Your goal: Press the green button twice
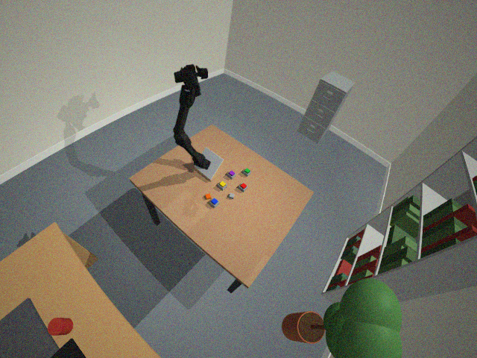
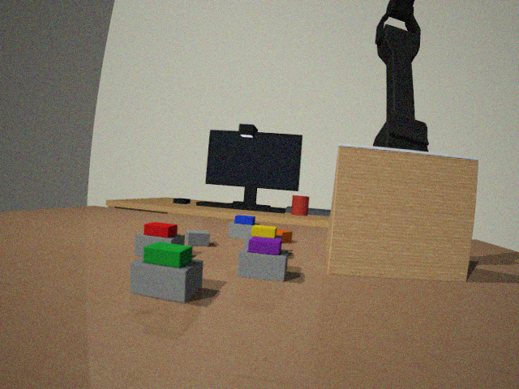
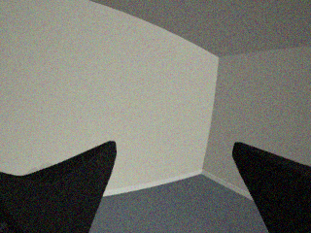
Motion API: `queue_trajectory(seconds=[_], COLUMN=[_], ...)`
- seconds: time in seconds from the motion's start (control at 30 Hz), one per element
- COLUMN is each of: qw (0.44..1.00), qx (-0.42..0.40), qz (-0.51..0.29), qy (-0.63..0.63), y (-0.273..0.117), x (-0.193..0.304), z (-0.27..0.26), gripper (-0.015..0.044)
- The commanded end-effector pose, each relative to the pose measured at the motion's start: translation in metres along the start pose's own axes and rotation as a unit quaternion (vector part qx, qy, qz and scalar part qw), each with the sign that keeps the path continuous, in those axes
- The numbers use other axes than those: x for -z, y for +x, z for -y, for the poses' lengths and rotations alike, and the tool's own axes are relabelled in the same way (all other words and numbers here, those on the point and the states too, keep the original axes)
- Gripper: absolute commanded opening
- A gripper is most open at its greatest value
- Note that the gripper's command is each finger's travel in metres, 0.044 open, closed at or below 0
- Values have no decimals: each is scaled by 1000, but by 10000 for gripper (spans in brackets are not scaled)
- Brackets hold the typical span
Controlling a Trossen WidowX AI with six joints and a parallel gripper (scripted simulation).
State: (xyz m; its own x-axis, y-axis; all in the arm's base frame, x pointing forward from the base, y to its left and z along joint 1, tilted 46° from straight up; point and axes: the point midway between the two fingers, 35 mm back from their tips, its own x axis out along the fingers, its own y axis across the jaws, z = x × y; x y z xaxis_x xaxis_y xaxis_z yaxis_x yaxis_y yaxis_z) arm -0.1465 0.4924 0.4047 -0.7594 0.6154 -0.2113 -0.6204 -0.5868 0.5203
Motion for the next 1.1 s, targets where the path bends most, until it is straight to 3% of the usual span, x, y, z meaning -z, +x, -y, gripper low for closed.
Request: queue_trajectory(seconds=[0.0, 0.07, 0.27, 0.5, 0.8, 1.07], qw=[1000, 991, 968, 901, 770, 612], qx=[10, 94, 179, 314, 465, 582], qz=[-2, -15, -28, -46, -71, -101], qy=[10, 90, 171, 296, 430, 527], y=[0, -4, -17, -55, -127, -207], x=[2, 21, 47, 102, 189, 280], z=[8, 75, 141, 237, 327, 373], gripper=[400, 400, 400, 400, 400, 400])
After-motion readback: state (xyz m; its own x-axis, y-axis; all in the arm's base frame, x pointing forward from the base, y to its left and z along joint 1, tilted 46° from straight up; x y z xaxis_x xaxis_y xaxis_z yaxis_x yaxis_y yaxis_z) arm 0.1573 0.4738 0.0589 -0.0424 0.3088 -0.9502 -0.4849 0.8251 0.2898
